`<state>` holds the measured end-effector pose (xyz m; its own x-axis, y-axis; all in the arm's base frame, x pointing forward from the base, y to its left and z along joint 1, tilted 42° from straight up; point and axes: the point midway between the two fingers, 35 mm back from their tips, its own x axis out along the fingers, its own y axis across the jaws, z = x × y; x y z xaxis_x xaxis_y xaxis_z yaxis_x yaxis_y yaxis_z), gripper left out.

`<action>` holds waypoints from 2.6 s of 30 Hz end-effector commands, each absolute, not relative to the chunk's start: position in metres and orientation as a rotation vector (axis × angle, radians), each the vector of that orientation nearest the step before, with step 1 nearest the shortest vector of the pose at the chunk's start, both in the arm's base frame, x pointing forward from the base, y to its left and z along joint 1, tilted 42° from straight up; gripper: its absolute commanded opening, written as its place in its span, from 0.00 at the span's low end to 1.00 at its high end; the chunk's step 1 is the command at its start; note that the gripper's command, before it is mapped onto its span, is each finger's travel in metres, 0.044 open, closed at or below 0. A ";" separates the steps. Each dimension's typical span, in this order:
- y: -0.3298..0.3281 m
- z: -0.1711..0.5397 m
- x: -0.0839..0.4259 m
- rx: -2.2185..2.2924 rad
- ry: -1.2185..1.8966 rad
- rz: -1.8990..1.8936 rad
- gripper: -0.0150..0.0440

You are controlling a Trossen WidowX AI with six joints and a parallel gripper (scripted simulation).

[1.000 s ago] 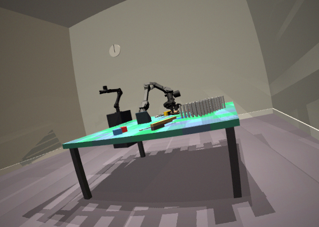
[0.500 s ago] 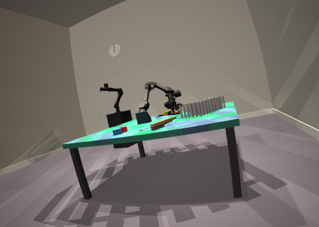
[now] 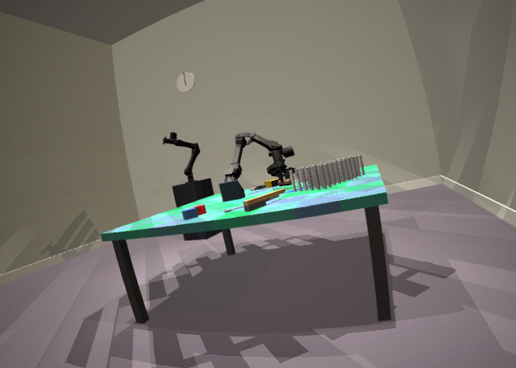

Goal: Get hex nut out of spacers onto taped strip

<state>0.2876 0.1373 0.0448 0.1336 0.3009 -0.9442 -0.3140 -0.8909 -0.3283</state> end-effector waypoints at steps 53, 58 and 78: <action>0.132 0.034 0.326 -1.976 0.001 1.795 0.25; 0.131 0.033 0.329 -1.976 0.001 1.794 0.25; 0.128 0.028 0.342 -1.977 0.001 1.794 0.25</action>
